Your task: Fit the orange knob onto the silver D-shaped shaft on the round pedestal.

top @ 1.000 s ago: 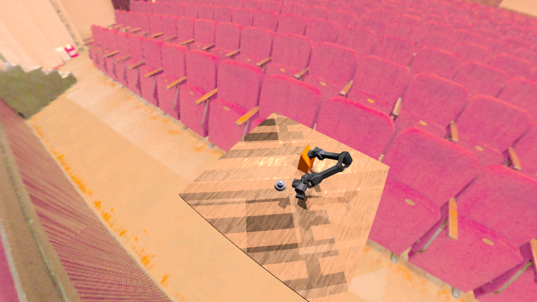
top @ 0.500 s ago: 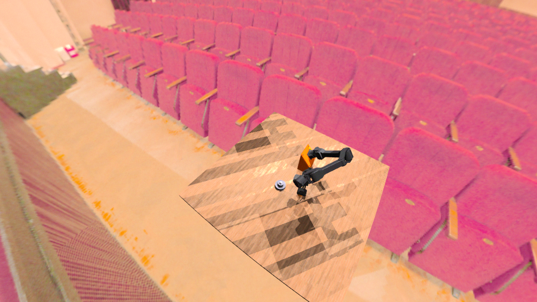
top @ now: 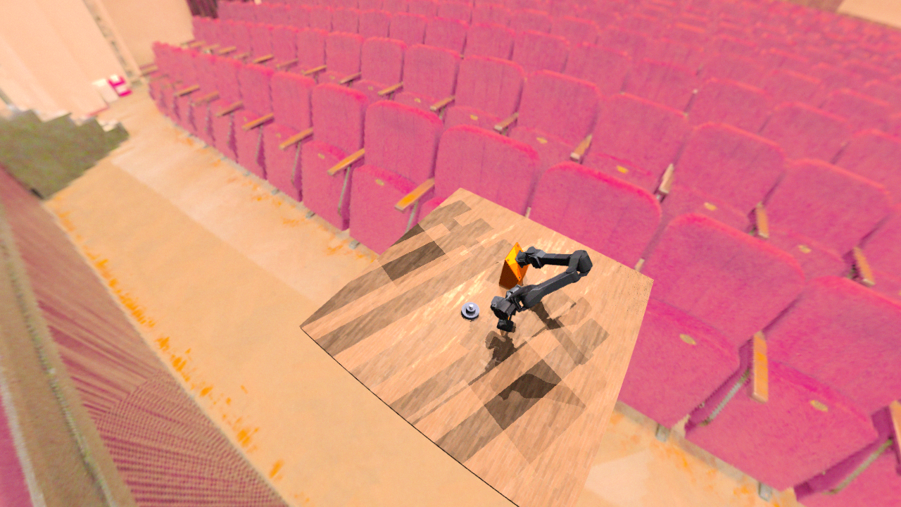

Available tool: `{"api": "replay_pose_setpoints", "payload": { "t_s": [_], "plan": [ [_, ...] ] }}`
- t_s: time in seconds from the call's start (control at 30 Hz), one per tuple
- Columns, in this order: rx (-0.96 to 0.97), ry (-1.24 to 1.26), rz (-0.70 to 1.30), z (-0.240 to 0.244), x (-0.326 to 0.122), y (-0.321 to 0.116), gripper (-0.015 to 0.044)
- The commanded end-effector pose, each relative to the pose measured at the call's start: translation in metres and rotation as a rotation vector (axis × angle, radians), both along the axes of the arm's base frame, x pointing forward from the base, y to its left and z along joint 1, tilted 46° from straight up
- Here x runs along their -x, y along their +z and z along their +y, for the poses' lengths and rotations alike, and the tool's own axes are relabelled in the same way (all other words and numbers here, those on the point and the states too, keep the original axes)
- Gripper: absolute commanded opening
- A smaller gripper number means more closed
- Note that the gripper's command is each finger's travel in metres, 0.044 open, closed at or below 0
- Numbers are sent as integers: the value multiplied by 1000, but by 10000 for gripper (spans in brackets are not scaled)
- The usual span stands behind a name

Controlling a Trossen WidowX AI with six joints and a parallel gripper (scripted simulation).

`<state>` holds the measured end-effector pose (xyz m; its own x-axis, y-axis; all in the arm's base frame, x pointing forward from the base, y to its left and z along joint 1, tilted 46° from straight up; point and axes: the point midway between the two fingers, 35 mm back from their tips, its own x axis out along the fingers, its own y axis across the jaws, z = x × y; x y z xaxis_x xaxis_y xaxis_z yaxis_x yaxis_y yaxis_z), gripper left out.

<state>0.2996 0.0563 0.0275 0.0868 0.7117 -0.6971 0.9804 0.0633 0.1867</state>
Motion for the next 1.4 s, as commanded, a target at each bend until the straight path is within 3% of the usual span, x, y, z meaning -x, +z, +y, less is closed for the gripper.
{"api": "replay_pose_setpoints", "payload": {
  "t_s": [0.0, 0.97, 1.3, 1.37],
  "plan": [
    [-2, -3, 5, 4, 0, -5, 440],
    [-7, -3, 4, 37, -2, -34, 440],
    [-7, -3, 4, 37, -2, -34, 177],
    [-7, -3, 4, 37, -2, -34, 164]
  ]
}}
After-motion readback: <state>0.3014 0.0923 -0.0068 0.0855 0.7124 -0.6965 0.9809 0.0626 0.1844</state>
